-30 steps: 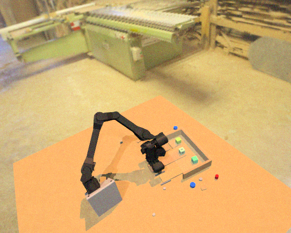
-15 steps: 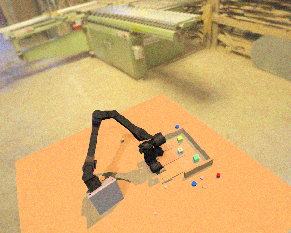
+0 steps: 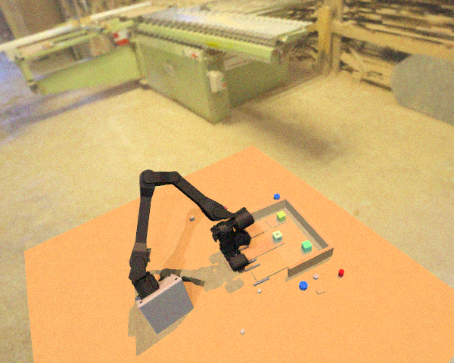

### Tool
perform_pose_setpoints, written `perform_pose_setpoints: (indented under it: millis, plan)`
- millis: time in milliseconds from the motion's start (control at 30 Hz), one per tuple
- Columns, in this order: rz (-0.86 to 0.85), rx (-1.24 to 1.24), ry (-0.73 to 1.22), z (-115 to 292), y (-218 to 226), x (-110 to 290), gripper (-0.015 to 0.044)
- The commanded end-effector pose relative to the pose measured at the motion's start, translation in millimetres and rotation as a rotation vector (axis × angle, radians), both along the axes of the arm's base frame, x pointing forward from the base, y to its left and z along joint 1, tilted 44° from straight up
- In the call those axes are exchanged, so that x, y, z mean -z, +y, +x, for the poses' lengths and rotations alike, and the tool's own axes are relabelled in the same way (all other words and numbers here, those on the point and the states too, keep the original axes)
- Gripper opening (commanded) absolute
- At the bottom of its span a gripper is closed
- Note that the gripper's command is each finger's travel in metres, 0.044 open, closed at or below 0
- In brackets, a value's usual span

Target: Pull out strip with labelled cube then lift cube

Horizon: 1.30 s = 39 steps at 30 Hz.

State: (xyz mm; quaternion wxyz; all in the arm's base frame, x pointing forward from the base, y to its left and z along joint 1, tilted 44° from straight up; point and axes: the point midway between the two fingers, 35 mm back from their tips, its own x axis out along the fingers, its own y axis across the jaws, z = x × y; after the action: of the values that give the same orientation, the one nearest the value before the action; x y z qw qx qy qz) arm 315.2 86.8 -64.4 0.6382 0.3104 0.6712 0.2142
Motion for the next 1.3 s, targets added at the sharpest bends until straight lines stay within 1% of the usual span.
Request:
perform_pose_setpoints:
  millis: [0, 1267]
  plan:
    - [0.004, -0.014, 0.029, -14.3, 7.0, 2.1, 0.0]
    - [0.004, -0.014, 0.032, -66.9, 13.2, -5.0, 0.0]
